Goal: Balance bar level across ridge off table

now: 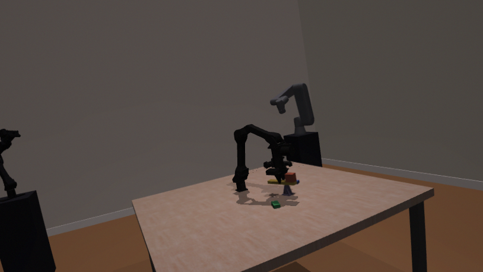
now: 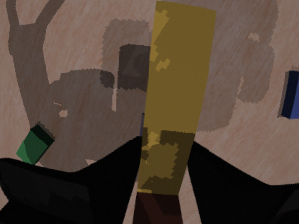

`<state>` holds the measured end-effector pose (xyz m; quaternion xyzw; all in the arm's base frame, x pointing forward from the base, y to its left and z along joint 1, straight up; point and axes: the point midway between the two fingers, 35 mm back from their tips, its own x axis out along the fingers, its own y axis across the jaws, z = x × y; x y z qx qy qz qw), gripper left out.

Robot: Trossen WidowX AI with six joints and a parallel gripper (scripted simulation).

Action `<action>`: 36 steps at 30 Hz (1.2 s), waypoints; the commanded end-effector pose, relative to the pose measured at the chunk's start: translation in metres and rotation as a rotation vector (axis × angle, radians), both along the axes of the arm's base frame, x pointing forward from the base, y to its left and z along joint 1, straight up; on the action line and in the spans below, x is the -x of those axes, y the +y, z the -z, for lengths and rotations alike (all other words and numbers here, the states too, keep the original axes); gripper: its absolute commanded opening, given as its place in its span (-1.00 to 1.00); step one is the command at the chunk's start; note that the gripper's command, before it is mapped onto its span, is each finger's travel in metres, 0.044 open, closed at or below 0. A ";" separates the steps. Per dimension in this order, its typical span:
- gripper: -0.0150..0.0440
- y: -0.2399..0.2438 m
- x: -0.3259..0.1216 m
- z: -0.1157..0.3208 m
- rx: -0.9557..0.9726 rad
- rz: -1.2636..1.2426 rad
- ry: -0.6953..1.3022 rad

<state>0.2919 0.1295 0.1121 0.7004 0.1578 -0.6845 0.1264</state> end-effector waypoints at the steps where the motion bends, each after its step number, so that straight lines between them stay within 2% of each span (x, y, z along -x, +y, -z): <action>1: -0.14 0.000 0.000 0.000 0.000 0.000 0.000; 4: 0.07 0.000 0.000 0.000 0.000 0.000 0.000; 36: 0.09 0.000 0.000 0.000 0.000 0.000 0.000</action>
